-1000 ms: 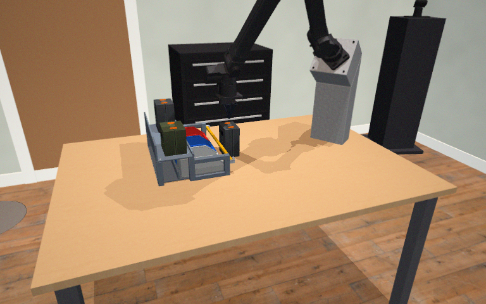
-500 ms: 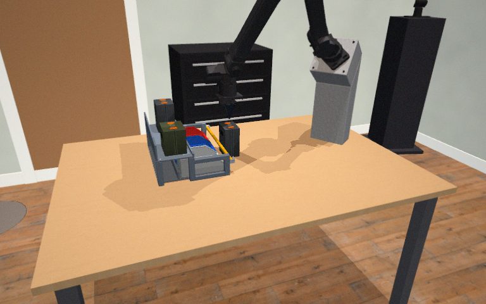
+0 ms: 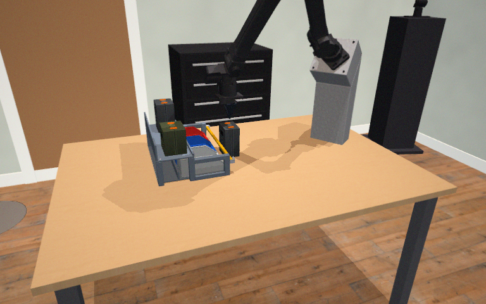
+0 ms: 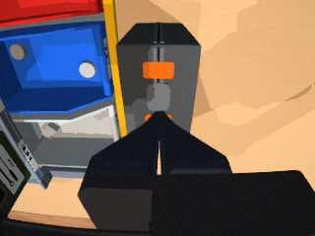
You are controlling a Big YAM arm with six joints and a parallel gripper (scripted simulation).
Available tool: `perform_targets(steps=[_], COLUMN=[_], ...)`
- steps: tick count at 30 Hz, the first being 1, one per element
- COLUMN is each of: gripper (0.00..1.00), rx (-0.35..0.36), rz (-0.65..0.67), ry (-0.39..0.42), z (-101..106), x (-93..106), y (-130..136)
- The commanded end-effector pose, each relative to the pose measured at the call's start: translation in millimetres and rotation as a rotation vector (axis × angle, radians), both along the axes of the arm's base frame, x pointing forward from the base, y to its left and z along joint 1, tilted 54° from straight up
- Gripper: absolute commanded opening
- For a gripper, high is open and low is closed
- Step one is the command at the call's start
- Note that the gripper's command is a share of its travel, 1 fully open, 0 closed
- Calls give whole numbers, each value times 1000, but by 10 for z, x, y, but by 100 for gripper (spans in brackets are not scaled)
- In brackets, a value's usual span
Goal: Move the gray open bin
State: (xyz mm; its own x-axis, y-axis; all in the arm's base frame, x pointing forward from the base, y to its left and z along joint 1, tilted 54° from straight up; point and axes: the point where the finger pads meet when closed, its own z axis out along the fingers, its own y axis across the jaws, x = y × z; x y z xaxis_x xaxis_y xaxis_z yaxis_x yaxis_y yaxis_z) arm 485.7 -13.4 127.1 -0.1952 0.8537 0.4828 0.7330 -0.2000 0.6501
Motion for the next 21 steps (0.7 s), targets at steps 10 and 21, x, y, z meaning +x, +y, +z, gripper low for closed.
perform_targets(steps=[10, 21], gripper=[100, 100], rx=[-11, -5], rz=[-15, -13], ry=[-23, -9], z=[278, 226], x=[-175, -180], y=[-216, -189])
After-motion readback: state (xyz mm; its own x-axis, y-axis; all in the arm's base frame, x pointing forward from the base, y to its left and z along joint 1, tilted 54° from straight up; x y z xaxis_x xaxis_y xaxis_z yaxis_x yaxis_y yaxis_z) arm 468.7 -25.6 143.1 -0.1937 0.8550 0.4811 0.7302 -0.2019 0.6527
